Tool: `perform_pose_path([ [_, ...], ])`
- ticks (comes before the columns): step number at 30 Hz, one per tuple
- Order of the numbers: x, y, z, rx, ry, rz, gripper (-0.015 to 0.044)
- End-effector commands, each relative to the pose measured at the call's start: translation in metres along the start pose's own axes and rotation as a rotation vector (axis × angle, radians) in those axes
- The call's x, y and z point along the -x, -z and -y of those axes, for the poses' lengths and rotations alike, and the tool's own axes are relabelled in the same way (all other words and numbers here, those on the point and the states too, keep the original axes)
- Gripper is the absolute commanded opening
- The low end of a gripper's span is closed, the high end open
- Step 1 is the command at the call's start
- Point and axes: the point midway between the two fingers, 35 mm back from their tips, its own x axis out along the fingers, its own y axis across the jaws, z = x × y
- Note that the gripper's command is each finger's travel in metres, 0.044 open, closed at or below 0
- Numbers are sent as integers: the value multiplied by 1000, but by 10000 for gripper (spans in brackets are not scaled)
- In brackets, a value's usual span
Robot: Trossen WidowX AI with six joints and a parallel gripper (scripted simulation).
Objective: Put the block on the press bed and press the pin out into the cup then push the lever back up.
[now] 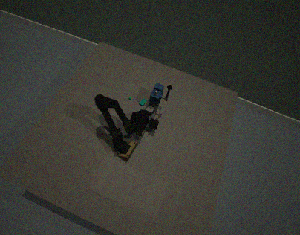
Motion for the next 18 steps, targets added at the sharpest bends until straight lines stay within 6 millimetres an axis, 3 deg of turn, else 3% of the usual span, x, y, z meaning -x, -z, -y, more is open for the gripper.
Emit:
perform_pose_path([
  [1, 0, -1, 0, -2, 2, 1, 300],
  [18, 2, 2, -1, 5, -4, -1, 300],
])
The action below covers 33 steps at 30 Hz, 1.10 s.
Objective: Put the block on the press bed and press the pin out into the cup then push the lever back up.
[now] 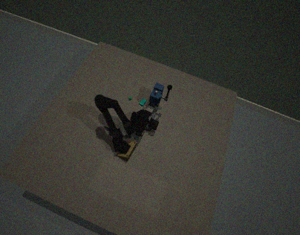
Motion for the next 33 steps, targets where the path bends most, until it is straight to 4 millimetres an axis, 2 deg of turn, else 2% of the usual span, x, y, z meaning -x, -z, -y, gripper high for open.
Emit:
perform_pose_path([
  [1, 1, 1, -1, 4, -5, -3, 274],
  [10, 1, 1, -1, 4, -5, -3, 37],
  [22, 1, 1, -1, 4, -5, -3, 30],
  [33, -9, -5, -1, 4, -5, -3, 30],
])
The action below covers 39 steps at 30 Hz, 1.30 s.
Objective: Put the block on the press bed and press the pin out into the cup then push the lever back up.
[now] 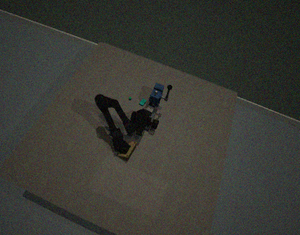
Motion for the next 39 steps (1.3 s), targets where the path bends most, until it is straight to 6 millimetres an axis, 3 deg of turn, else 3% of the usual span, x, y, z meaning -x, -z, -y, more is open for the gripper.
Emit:
perform_pose_path([
  [1, -5, -4, 1, -2, 2, 2, 30],
  [39, -46, -31, -1, -2, 0, 62, 30],
])
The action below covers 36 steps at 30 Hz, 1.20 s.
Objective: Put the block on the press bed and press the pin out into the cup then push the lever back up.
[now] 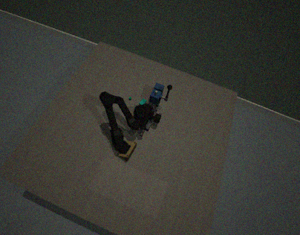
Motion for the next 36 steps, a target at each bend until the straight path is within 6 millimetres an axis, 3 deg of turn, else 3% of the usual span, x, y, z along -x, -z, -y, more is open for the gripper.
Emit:
perform_pose_path([
  [1, -6, -3, 0, -3, 0, 10, 30],
  [8, -14, -7, 0, -3, -1, 27, 30],
  [15, -8, -6, 1, 1, 1, 20, 30],
  [23, 59, -30, 9, 0, 6, 27, 30],
  [25, 65, -32, 8, -1, 3, 33, 30],
  [30, 61, -29, 9, 0, 5, 30, 30],
  [36, 23, -3, 7, 1, 8, 25, 30],
])
